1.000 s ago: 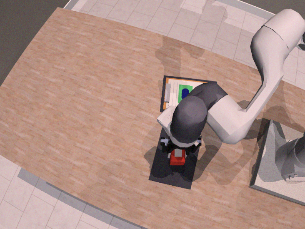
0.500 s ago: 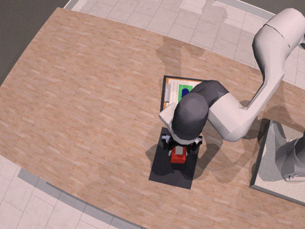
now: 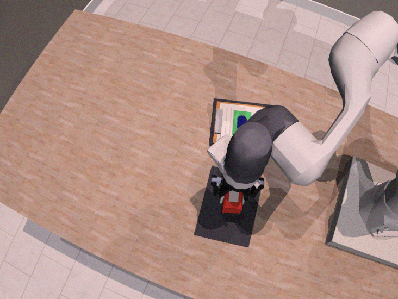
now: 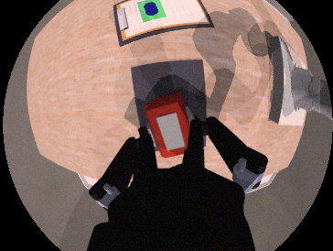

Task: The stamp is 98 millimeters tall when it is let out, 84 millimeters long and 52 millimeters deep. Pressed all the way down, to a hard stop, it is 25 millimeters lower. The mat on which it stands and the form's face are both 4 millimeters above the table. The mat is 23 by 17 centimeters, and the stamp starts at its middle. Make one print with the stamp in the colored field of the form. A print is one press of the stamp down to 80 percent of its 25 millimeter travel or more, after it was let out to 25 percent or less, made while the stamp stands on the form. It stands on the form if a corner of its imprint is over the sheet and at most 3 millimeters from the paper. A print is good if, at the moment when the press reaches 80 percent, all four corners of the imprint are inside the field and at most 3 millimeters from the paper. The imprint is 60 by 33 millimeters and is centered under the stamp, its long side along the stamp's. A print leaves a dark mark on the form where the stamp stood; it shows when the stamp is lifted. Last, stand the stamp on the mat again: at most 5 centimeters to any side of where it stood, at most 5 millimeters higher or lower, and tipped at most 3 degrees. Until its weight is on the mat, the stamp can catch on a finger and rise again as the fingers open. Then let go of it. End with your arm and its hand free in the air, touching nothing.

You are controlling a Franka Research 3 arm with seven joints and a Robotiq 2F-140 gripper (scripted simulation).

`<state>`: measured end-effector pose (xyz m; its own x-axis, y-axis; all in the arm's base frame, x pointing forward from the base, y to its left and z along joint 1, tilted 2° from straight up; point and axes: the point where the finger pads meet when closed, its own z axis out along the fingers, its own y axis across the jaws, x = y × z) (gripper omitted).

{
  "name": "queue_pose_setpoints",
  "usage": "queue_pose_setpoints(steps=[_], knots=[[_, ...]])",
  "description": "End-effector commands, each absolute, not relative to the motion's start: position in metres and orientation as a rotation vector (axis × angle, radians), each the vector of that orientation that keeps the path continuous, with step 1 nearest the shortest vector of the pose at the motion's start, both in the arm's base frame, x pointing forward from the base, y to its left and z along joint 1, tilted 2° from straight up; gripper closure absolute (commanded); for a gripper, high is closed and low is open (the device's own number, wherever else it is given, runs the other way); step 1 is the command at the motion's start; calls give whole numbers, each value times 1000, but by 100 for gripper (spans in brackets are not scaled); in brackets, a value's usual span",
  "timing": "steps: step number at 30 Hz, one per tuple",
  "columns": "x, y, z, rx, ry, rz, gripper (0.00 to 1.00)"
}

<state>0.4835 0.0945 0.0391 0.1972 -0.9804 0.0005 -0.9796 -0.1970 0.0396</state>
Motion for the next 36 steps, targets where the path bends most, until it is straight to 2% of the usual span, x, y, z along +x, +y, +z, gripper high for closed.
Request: queue_pose_setpoints(steps=[1,17,36], knots=[[483,96,33,2404,-1980,-37,79],[481,96,6,2404,-1980,-37,79],[481,97,3,2404,-1980,-37,79]])
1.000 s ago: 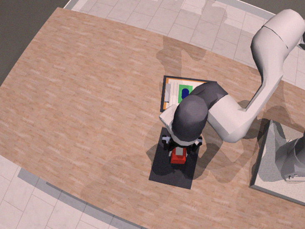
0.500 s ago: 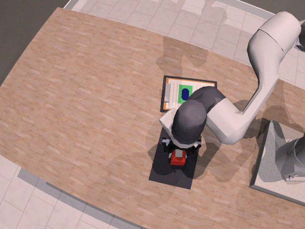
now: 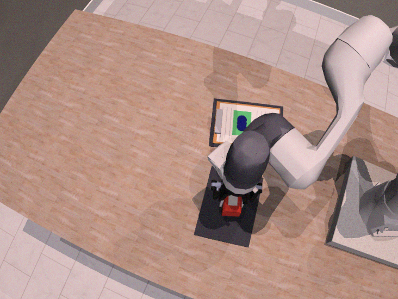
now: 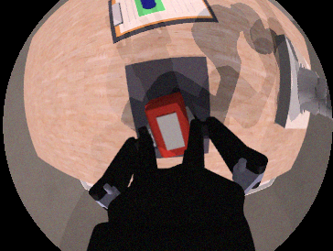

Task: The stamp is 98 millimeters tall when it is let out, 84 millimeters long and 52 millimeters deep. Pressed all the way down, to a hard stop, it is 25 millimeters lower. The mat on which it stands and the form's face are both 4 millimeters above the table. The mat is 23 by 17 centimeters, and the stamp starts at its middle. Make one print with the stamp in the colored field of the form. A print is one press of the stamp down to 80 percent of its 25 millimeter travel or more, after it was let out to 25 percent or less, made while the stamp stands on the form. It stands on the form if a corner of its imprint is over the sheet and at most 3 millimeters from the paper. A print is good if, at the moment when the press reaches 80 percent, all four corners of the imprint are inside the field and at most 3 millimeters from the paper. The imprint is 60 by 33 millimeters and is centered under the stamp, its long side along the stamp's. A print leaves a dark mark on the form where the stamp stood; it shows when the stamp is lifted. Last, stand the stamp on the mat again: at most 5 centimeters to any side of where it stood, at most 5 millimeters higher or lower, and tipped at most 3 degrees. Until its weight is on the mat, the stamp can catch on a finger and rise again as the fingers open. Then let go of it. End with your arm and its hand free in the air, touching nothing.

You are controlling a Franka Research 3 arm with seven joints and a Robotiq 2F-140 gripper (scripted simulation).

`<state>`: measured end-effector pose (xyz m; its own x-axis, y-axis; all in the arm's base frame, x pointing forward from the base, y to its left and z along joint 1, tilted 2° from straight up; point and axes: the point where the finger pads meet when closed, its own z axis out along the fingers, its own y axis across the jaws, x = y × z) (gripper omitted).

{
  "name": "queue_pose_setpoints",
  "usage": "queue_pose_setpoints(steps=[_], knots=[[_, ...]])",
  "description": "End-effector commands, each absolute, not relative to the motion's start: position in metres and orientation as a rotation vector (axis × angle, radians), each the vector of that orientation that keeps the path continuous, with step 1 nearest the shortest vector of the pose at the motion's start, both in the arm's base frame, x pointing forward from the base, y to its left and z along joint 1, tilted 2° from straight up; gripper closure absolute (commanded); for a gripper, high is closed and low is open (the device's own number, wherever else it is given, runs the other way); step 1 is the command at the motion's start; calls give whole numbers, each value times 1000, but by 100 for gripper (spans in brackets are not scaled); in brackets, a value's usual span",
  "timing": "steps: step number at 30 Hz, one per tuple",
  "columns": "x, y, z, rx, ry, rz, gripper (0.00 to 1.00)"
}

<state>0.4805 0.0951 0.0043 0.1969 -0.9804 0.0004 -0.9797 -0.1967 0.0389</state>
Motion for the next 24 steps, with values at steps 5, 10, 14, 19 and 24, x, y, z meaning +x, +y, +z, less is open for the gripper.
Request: queue_pose_setpoints(steps=[5,10,14,19,24], knots=[[480,97,3,2404,-1980,-37,79],[480,97,3,2404,-1980,-37,79],[480,97,3,2404,-1980,-37,45],[480,97,3,2404,-1980,-37,45],[480,97,3,2404,-1980,-37,45]])
